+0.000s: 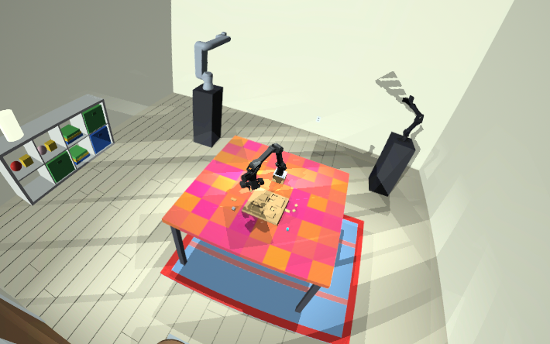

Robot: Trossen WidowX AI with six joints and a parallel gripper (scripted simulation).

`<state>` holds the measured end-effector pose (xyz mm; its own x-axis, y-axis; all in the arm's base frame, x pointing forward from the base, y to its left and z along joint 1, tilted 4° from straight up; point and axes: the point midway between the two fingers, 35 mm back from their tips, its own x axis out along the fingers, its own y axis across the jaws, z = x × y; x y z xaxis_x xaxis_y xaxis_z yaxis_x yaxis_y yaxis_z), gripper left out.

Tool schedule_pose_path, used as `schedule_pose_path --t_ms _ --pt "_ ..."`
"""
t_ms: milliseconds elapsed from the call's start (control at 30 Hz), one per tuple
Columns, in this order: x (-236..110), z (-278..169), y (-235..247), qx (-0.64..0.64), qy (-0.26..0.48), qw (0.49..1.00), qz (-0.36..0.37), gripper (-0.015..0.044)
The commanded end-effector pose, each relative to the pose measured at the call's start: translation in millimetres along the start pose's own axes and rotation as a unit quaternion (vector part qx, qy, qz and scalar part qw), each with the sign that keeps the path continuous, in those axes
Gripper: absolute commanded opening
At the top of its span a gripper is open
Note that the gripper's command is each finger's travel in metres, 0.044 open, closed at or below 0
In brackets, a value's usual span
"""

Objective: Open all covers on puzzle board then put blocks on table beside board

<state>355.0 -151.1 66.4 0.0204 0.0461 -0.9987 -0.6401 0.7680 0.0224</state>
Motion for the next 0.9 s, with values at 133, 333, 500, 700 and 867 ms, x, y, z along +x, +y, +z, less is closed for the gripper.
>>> schedule_pose_path --t_ms 133,333,500,700,867 --pt "0 -31 -6 -0.002 0.004 1.0 -0.001 0.008" --pt "0 -55 -8 -0.002 0.006 1.0 -0.001 0.008" --pt "0 -75 -9 -0.002 0.007 1.0 -0.001 0.008" --pt "1 -98 -9 -0.002 0.008 1.0 -0.001 0.008" --pt "1 -107 -9 -0.002 0.008 1.0 -0.001 0.008"
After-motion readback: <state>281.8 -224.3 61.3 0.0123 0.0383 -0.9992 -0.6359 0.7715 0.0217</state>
